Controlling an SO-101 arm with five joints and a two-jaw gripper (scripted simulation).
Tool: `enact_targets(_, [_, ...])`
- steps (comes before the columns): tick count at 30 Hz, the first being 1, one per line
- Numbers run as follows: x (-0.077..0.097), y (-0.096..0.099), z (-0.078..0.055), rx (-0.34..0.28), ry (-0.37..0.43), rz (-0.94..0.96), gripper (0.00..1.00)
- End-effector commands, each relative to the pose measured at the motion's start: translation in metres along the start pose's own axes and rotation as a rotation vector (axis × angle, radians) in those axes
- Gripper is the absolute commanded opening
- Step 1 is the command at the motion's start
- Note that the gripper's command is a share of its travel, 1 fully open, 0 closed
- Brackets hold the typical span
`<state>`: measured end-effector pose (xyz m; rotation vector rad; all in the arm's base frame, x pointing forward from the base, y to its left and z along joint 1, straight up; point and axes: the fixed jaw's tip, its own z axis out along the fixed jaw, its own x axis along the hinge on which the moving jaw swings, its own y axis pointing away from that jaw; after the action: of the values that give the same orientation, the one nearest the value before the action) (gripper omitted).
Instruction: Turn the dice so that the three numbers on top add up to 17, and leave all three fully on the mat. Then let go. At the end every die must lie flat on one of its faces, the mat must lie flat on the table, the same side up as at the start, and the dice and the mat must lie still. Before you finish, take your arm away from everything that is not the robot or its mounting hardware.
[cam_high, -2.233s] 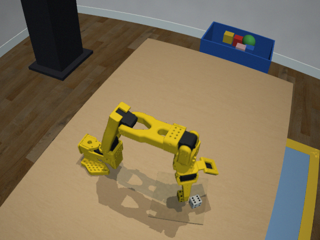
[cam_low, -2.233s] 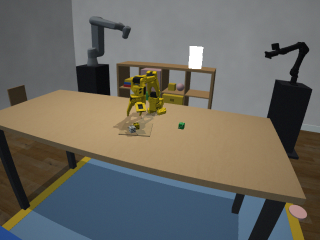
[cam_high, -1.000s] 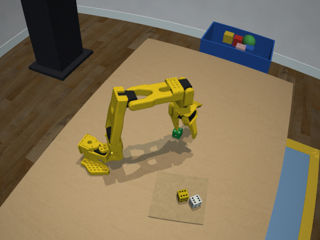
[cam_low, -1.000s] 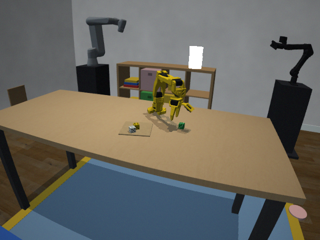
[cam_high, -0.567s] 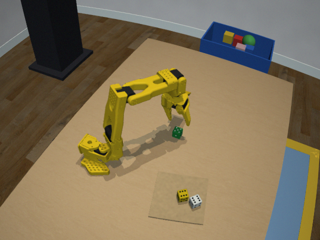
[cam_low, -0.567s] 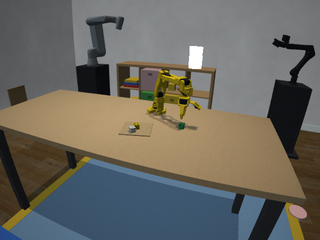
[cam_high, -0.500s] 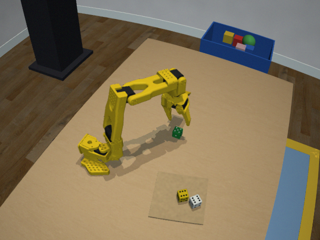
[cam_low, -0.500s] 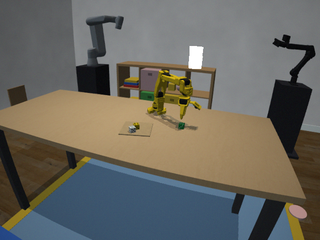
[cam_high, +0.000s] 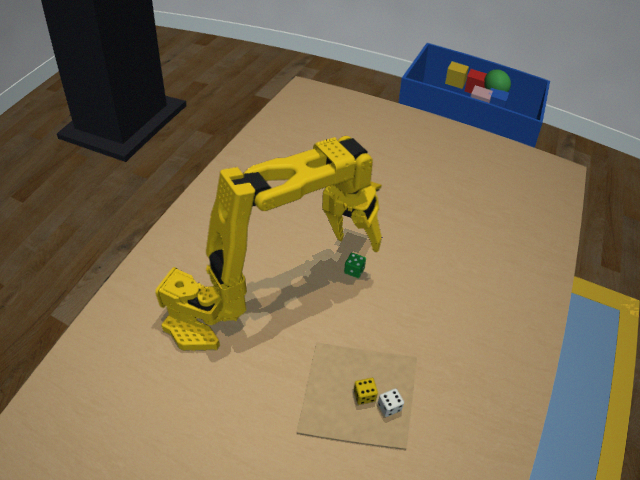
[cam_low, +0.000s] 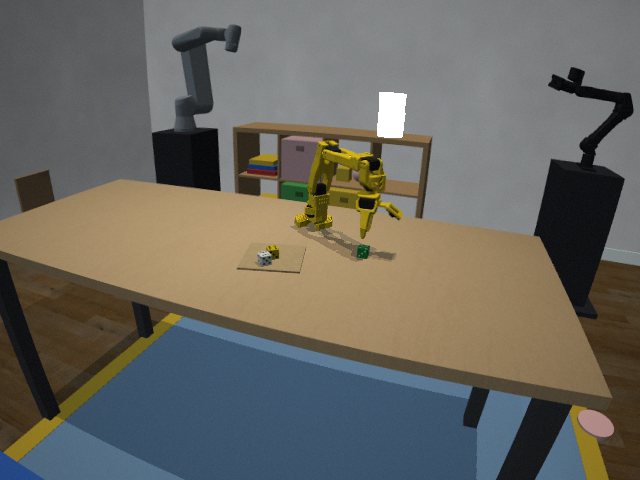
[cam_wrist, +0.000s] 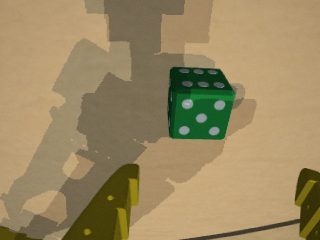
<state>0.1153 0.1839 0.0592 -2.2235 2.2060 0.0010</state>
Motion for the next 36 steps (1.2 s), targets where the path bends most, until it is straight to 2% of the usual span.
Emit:
enact_targets(1, [-0.005, 0.0, -0.009, 0.029, -0.046, -0.002, 0.31])
enact_targets(24, [-0.004, 0.0, -0.005, 0.021, -0.034, 0.008, 0.31])
enact_targets(36, [-0.006, 0.0, 0.005, 0.021, -0.034, 0.008, 0.31])
